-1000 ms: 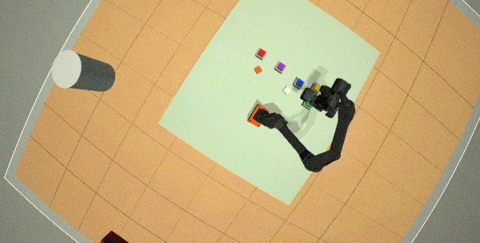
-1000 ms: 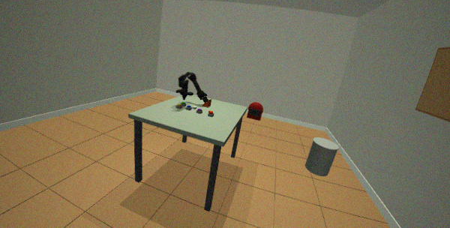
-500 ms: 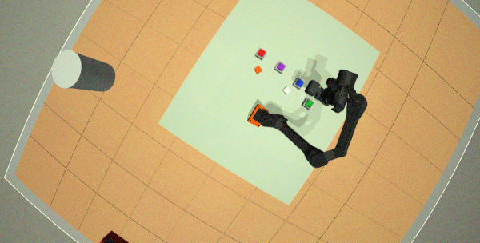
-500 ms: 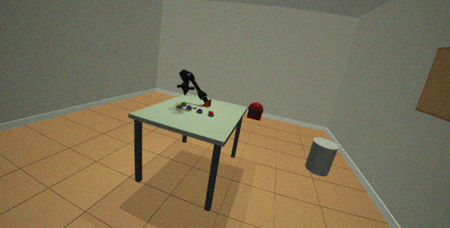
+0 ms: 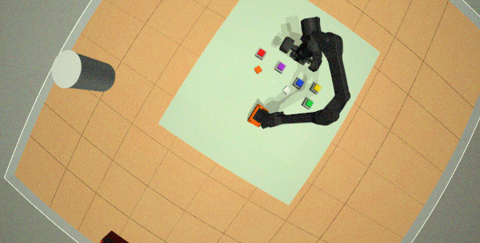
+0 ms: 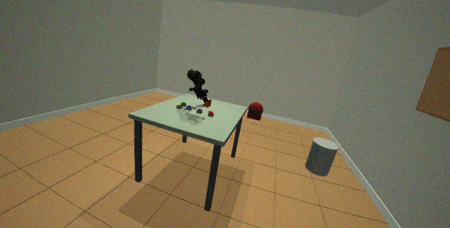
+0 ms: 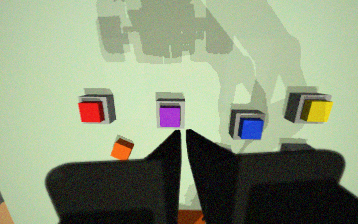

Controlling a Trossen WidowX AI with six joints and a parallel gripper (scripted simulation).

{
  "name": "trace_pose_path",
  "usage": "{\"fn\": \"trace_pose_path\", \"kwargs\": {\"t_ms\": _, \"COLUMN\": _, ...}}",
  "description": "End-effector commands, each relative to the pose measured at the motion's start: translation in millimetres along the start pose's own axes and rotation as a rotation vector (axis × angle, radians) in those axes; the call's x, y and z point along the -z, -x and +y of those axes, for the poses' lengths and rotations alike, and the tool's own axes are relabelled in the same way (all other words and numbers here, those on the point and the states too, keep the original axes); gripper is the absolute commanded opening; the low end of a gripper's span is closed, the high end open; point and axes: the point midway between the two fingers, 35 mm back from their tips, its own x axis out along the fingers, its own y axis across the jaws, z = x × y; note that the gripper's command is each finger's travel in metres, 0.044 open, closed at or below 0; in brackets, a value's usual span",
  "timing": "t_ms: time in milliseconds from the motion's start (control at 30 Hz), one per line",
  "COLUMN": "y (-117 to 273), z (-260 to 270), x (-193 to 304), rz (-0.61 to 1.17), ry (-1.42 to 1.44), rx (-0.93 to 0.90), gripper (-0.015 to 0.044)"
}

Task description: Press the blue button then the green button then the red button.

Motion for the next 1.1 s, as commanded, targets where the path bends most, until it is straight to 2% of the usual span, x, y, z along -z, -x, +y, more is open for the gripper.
{"fn": "trace_pose_path", "kwargs": {"t_ms": 0, "y": -10, "z": 69, "x": -2, "rz": 0.019, "ry": -0.018, "rx": 0.019, "gripper": 0.002}}
{"fn": "trace_pose_path", "kwargs": {"t_ms": 233, "y": -34, "z": 151, "x": 12, "rz": 0.034, "ry": -0.042, "rx": 0.066, "gripper": 0.002}}
{"fn": "trace_pose_path", "kwargs": {"t_ms": 500, "y": -37, "z": 152, "x": 12, "rz": 0.034, "ry": -0.043, "rx": 0.067, "gripper": 0.002}}
{"fn": "trace_pose_path", "kwargs": {"t_ms": 700, "y": -94, "z": 148, "x": 14, "rz": 0.033, "ry": -0.043, "rx": 0.069, "gripper": 0.002}}
{"fn": "trace_pose_path", "kwargs": {"t_ms": 1067, "y": -105, "z": 147, "x": 14, "rz": 0.033, "ry": -0.044, "rx": 0.069, "gripper": 0.002}}
